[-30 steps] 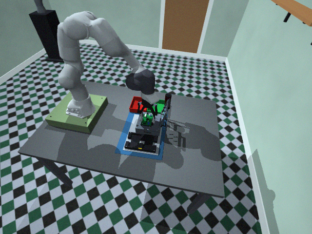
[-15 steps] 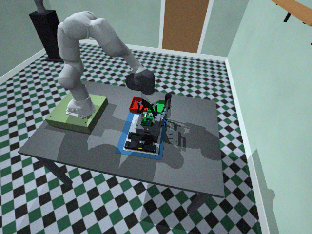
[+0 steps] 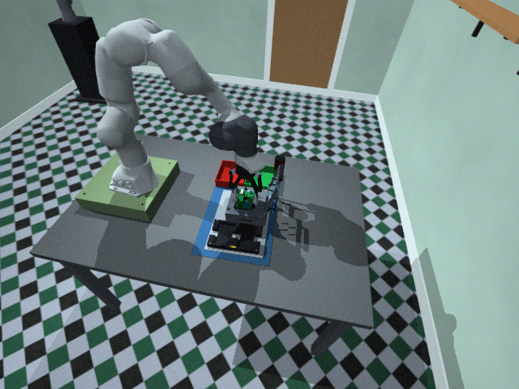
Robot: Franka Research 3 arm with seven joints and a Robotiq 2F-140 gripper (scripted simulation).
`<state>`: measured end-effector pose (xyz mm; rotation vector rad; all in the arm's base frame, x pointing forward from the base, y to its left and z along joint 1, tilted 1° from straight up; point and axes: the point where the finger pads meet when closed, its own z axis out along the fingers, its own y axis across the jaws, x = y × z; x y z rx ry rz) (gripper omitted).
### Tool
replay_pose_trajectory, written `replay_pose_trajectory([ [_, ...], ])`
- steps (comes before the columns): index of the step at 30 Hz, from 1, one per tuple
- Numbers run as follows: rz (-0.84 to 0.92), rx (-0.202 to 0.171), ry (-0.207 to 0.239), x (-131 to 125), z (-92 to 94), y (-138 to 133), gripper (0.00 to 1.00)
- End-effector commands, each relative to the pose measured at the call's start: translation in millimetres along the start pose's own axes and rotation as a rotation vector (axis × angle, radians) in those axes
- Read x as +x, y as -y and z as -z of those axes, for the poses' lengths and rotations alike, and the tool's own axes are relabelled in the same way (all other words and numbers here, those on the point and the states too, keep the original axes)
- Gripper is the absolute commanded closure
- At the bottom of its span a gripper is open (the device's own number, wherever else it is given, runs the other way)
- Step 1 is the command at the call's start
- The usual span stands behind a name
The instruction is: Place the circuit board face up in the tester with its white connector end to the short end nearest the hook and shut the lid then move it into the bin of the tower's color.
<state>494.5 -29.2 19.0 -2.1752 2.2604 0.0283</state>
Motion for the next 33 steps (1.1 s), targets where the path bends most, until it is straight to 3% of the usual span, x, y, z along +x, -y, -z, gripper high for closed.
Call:
replay_pose_trajectory([
  [1, 0.003, 0.004, 0.001, 0.9, 0.1, 1.7, 0.42],
  [9, 0.003, 0.004, 0.001, 0.9, 3.6, 1.7, 0.42],
  [17, 0.003, 0.004, 0.001, 0.9, 22.7, 1.7, 0.42],
  [23, 0.003, 0.004, 0.001, 0.9, 61.8, 1.5, 0.42],
  [32, 0.003, 0.004, 0.001, 1.0, 152.2, 1.2, 0.42],
  [33, 0.003, 0.004, 0.001, 1.0, 152.2, 1.2, 0.42],
])
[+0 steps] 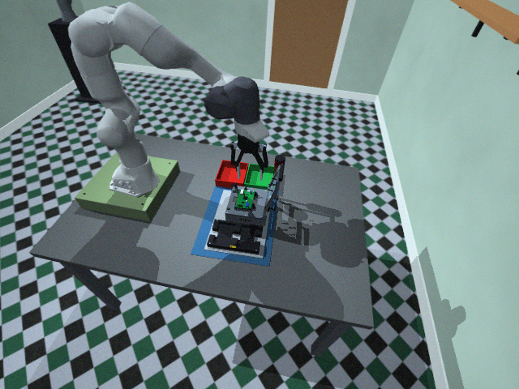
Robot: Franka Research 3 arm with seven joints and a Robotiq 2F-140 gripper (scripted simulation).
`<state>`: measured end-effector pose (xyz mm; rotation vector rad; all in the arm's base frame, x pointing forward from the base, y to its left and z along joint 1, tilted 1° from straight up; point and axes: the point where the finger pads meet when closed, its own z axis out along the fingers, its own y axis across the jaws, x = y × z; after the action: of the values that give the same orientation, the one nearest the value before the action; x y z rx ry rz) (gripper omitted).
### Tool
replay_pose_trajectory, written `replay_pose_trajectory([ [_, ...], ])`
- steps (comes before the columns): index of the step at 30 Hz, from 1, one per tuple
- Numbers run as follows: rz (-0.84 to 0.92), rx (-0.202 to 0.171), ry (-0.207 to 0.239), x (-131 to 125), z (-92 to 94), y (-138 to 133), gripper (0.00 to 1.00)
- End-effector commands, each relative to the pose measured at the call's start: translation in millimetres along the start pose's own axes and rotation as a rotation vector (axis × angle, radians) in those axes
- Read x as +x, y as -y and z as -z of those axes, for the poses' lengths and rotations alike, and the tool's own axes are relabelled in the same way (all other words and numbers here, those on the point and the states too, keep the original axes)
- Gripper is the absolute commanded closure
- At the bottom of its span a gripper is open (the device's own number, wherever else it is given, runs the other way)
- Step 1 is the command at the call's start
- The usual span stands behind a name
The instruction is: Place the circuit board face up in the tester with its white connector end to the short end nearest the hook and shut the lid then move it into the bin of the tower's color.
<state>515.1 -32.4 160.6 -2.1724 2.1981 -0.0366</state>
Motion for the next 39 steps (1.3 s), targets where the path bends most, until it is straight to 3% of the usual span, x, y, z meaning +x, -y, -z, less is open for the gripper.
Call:
replay_pose_trajectory([
  [1, -0.024, -0.058, -0.004, 0.3, 11.4, -17.5, 0.42],
  [7, -0.024, -0.058, -0.004, 0.1, 65.3, -14.4, 0.42],
  [13, -0.024, -0.058, -0.004, 0.0, 92.1, -12.8, 0.42],
  [23, -0.024, -0.058, -0.004, 0.0, 96.8, -12.5, 0.42],
  [24, -0.024, -0.058, -0.004, 0.0, 96.8, -12.5, 0.70],
  [39, -0.024, -0.058, -0.004, 0.0, 96.8, -12.5, 0.70],
])
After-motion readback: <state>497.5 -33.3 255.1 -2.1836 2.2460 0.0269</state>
